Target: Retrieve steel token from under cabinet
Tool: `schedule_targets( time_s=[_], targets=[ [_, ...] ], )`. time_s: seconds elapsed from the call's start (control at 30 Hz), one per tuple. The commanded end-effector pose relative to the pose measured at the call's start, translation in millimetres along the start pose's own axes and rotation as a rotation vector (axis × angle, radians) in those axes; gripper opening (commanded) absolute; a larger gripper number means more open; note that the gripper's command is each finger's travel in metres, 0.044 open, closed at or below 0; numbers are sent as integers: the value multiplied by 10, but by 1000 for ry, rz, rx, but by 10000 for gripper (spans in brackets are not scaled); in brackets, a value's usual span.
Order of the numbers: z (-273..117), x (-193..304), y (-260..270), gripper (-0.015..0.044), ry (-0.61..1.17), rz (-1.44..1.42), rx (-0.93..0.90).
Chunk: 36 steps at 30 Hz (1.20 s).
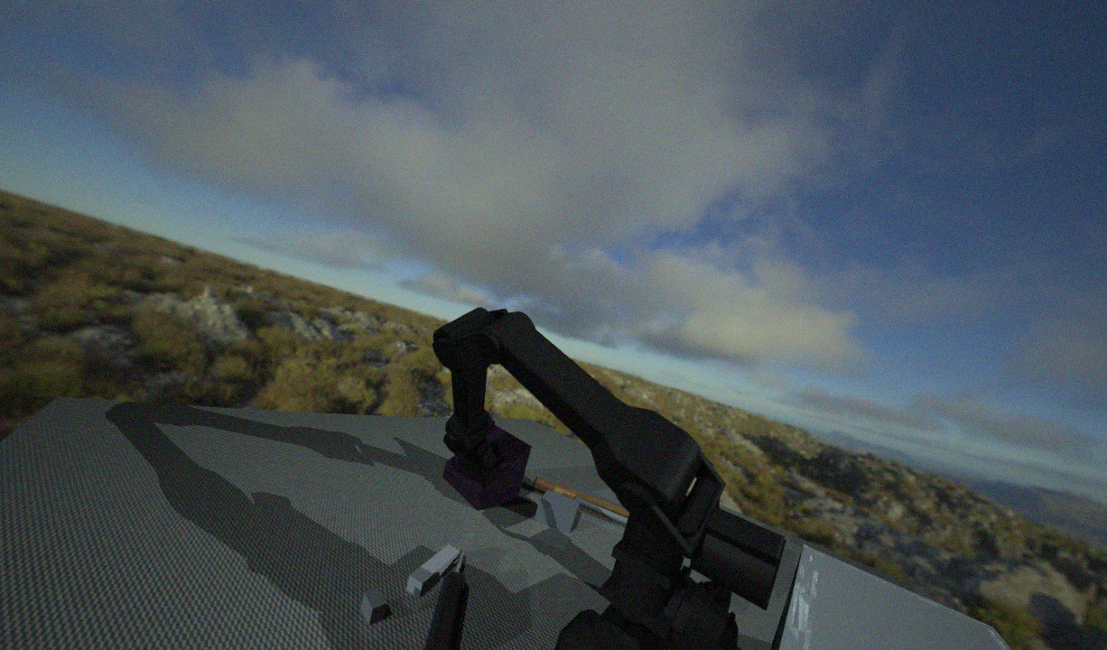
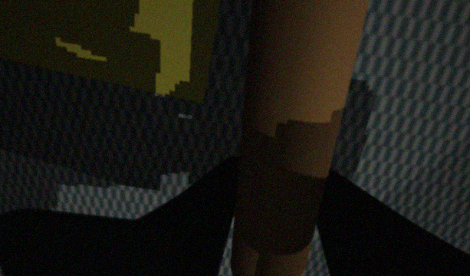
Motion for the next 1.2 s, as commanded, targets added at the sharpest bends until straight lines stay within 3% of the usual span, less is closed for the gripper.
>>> schedule_targets(
  time_s=[0.0, 1.17],
  targets=[
    [10, 0, 2, 0, 3, 3, 2],
    [15, 224, 53, 0, 4, 2, 1]
  ],
)
Point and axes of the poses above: the point midway between the two fingers, 35 mm back from their tips, its own z axis out along the fingers, its own y axis across the jaws, x = y × z, the point moved 8 cm from there along -z, back along the fingers, and after that the axes turned 13 degrees about -z, right-handed, at the moved point
